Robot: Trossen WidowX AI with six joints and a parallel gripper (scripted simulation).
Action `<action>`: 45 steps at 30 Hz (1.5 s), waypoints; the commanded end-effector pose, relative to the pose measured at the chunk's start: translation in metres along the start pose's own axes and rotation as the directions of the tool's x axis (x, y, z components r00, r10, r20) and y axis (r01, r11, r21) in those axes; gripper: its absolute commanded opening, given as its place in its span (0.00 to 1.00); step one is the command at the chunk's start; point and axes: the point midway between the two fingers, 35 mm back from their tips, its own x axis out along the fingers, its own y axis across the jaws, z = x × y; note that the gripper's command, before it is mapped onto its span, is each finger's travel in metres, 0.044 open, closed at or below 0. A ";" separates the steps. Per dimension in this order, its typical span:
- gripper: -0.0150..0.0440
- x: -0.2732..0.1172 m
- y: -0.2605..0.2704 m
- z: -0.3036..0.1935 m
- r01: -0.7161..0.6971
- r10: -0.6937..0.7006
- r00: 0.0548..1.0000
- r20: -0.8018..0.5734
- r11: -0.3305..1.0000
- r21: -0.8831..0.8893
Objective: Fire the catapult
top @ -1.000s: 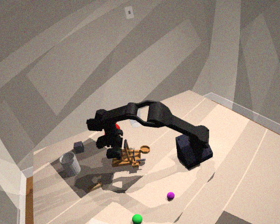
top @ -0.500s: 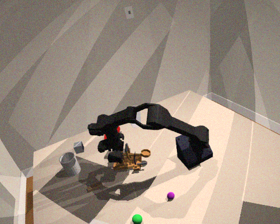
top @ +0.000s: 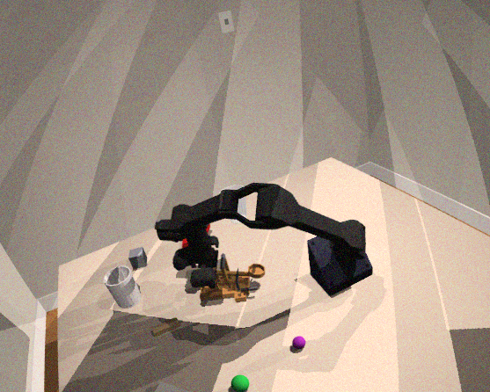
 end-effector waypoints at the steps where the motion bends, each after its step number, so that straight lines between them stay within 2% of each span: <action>1: 0.43 -0.001 0.000 0.000 -0.001 0.001 1.000 0.002 1.000 0.000; 11: 0.88 -0.004 0.000 0.001 -0.001 0.001 1.000 0.002 1.000 0.000; 14: 1.00 -0.042 -0.001 0.004 0.003 -0.003 1.000 0.003 1.000 0.001; 17: 1.00 -0.089 -0.001 0.000 0.004 -0.004 1.000 0.001 1.000 0.002; 20: 1.00 -0.101 -0.001 -0.002 0.004 -0.004 1.000 0.000 1.000 0.002; 21: 1.00 -0.086 -0.003 0.001 0.001 -0.001 1.000 0.003 1.000 0.008; 28: 1.00 -0.095 -0.002 -0.003 0.000 0.000 1.000 0.015 1.000 0.007; 33: 1.00 -0.052 -0.001 -0.003 -0.002 0.002 1.000 0.015 1.000 0.006; 45: 1.00 -0.038 -0.001 -0.002 -0.002 0.002 1.000 0.015 1.000 0.006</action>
